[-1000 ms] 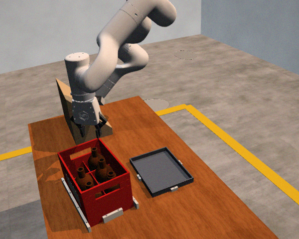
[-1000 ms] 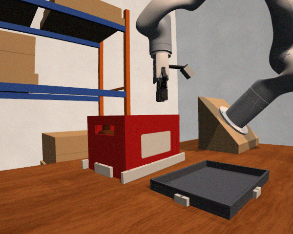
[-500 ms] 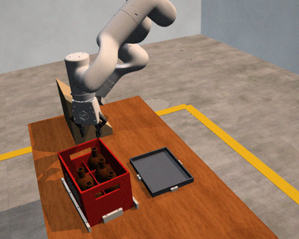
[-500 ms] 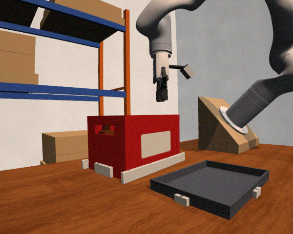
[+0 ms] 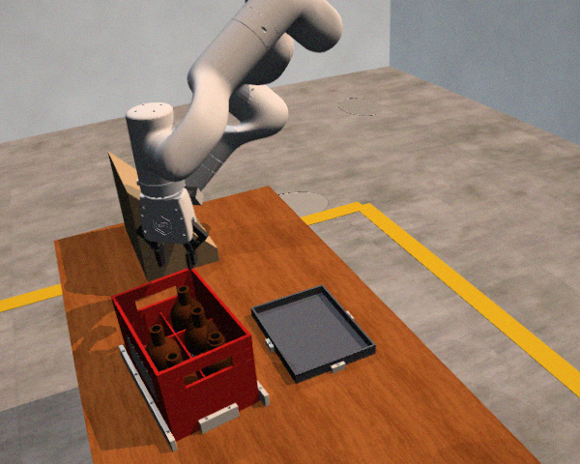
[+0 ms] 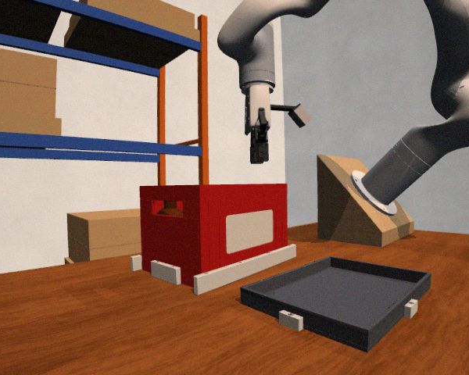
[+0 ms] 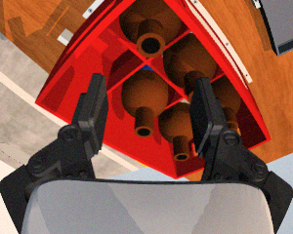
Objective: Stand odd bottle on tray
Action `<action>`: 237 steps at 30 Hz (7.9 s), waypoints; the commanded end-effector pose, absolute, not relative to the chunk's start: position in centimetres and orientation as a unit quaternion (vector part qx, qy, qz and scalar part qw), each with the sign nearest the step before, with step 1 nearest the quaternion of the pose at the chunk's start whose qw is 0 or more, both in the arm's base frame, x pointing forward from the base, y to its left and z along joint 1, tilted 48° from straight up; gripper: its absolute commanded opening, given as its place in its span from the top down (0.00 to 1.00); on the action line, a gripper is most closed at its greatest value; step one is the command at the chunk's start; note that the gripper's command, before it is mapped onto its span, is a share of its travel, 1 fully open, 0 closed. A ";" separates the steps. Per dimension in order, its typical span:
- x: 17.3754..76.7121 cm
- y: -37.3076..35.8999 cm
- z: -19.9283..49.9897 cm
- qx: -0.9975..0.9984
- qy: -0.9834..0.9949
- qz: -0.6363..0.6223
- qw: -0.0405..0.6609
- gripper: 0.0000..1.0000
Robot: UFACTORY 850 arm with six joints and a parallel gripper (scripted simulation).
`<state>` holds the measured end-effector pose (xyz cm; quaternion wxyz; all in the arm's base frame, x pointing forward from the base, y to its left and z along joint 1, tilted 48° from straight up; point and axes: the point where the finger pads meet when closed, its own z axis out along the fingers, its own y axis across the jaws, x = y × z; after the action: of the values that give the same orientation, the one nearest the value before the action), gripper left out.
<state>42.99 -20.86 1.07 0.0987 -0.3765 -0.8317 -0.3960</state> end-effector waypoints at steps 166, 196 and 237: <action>44.3 -14.8 -4.4 -0.377 -0.832 -0.396 0.098 0.35; 44.3 -14.8 -4.4 -0.377 -0.832 -0.396 0.098 1.00; 44.3 -14.8 -4.4 -0.377 -0.832 -0.396 0.098 0.35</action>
<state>44.20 -14.76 -4.48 0.0987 -0.3766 -0.8317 -0.3958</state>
